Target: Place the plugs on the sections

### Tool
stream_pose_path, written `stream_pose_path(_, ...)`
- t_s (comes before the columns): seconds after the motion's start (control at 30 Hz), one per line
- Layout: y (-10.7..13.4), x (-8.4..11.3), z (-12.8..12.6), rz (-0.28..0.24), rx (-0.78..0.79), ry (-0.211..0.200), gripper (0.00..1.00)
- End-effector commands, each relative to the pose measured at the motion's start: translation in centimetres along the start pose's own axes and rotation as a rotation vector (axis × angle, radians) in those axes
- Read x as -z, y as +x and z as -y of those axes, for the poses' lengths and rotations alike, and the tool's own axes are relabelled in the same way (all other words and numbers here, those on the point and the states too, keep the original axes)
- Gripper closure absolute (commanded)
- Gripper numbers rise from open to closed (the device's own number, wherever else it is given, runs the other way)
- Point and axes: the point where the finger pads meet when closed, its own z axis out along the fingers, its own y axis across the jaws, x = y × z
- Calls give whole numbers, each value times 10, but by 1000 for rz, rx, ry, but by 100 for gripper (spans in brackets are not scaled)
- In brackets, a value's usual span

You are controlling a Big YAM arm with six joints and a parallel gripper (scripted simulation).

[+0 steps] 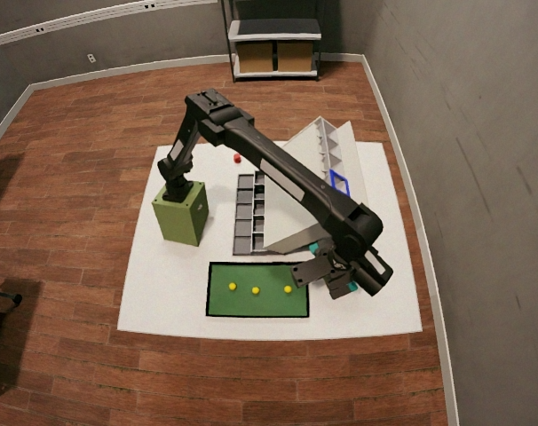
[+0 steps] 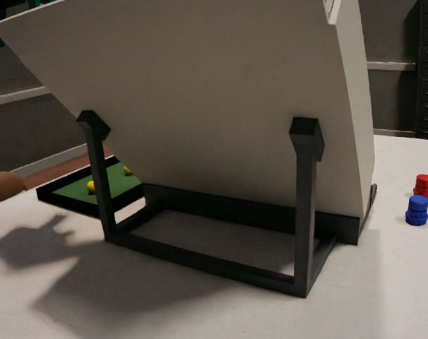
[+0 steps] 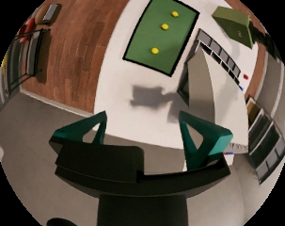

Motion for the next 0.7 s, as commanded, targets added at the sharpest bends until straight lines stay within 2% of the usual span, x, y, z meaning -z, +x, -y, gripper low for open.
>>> stream_pose_path(0.0,1,7,-1,-6,1,-12,0)
stream_pose_path(0.53,1,7,-1,-6,1,-12,0)
stream_pose_path(0.57,5,16,-5,-16,9,-34,0)
stream_pose_path(0.67,5,16,-5,-16,9,-34,0)
